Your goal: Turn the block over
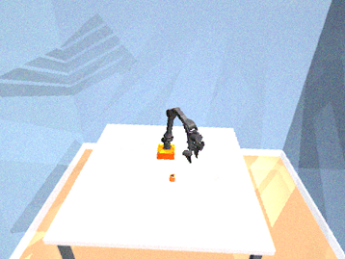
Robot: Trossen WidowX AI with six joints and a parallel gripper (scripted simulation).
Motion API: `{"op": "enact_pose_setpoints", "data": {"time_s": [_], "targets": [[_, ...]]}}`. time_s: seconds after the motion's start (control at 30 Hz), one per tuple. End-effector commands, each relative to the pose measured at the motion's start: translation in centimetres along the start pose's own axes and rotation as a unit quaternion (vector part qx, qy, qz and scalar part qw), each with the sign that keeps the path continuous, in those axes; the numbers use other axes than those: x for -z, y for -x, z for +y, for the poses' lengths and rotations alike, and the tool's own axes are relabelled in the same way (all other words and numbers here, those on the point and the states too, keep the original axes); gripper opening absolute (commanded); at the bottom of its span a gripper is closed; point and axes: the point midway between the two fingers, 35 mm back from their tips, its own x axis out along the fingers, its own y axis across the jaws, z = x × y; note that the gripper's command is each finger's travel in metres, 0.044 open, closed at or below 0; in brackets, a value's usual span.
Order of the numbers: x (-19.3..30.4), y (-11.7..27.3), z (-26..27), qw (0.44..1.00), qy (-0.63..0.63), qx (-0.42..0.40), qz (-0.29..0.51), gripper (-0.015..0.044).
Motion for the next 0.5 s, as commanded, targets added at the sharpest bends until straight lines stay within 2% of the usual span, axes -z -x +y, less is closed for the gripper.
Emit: {"op": "enact_pose_setpoints", "data": {"time_s": [0.0, 0.23, 0.3, 0.47], "targets": [[5.8, -2.9, -3.3, 0.976, -0.207, -0.007, 0.073, 0.0440], [14.4, -5.7, -6.2, 0.868, -0.469, -0.002, 0.162, 0.0440], [15.0, -6.0, -6.2, 0.852, -0.495, -0.001, 0.172, 0.0440], [15.0, -6.0, -6.2, 0.852, -0.495, -0.001, 0.172, 0.0440]]}}
